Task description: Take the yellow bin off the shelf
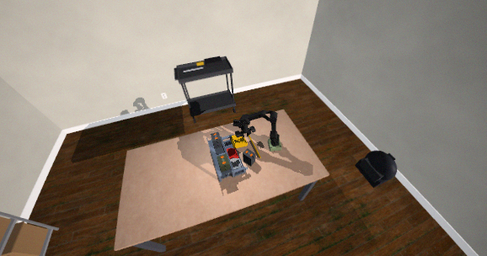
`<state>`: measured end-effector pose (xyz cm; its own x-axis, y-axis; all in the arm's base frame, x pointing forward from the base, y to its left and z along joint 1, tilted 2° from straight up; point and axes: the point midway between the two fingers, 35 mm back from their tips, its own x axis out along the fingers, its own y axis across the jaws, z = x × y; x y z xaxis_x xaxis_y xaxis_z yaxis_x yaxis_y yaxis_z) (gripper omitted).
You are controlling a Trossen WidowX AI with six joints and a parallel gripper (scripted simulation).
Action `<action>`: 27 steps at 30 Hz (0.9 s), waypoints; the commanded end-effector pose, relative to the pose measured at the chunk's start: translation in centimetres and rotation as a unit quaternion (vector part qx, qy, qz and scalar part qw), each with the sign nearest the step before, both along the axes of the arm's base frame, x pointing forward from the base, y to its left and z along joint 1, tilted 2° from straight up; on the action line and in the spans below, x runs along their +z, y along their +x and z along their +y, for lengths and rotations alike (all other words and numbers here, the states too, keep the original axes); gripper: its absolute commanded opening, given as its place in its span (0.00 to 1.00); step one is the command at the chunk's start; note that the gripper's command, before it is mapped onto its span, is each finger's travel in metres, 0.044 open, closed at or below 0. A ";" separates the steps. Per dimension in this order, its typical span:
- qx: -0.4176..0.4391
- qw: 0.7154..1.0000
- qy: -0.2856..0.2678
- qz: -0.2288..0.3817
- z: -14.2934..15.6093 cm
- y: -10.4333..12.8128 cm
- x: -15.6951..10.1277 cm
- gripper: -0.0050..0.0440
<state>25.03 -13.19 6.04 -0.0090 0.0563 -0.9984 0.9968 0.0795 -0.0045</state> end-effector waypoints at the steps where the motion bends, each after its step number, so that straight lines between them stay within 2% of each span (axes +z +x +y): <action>1: 0.000 1.000 -0.013 -0.018 -0.5 0.5 3.1 0.41; 2: 0.000 1.000 -0.013 -0.018 -0.5 0.5 3.9 0.41; 14: 0.000 1.000 -0.013 -0.018 -0.5 0.5 3.9 0.41; 19: 0.000 1.000 -0.013 -0.018 -0.6 0.5 3.0 0.41; 27: 0.000 1.000 -0.013 -0.018 -0.6 0.5 3.0 0.41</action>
<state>25.39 -13.56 8.69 0.0149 0.0431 -0.9990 0.9971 0.0745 0.0181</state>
